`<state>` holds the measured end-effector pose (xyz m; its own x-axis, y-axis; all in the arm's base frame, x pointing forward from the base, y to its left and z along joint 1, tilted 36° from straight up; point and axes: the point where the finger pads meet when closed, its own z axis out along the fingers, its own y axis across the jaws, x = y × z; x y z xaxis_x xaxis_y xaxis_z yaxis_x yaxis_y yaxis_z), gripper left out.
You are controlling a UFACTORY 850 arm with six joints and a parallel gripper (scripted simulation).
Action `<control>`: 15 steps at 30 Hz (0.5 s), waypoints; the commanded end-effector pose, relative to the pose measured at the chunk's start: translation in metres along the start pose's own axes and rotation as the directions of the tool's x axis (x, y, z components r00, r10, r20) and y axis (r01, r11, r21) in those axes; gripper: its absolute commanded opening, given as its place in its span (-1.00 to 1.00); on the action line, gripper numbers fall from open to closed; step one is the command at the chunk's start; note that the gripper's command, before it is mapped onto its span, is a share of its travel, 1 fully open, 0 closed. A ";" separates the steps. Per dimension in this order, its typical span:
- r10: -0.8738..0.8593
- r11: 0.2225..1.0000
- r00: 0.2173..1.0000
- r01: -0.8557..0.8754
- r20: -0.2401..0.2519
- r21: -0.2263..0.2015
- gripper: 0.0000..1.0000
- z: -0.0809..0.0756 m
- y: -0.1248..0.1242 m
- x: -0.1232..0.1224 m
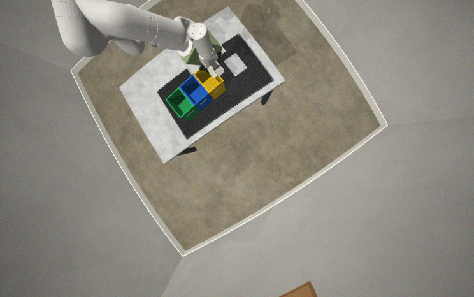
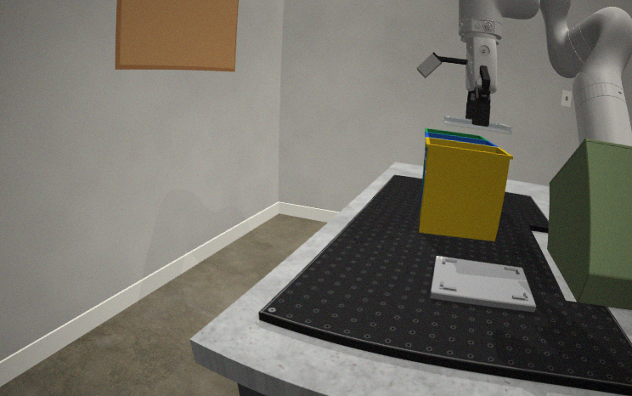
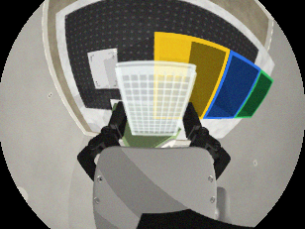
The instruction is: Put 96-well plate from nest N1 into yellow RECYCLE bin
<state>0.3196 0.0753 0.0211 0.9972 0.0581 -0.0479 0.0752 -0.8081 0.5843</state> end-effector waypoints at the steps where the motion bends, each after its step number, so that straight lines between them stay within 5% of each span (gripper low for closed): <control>1: 0.000 1.000 1.000 0.000 -0.002 0.001 -1.00 0.000 0.014 0.002; 15: 0.000 1.000 1.000 0.000 -0.002 0.001 -1.00 0.001 0.054 0.006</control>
<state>0.3272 0.0397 0.0447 0.9972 0.0583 -0.0477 0.0751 -0.8081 0.5843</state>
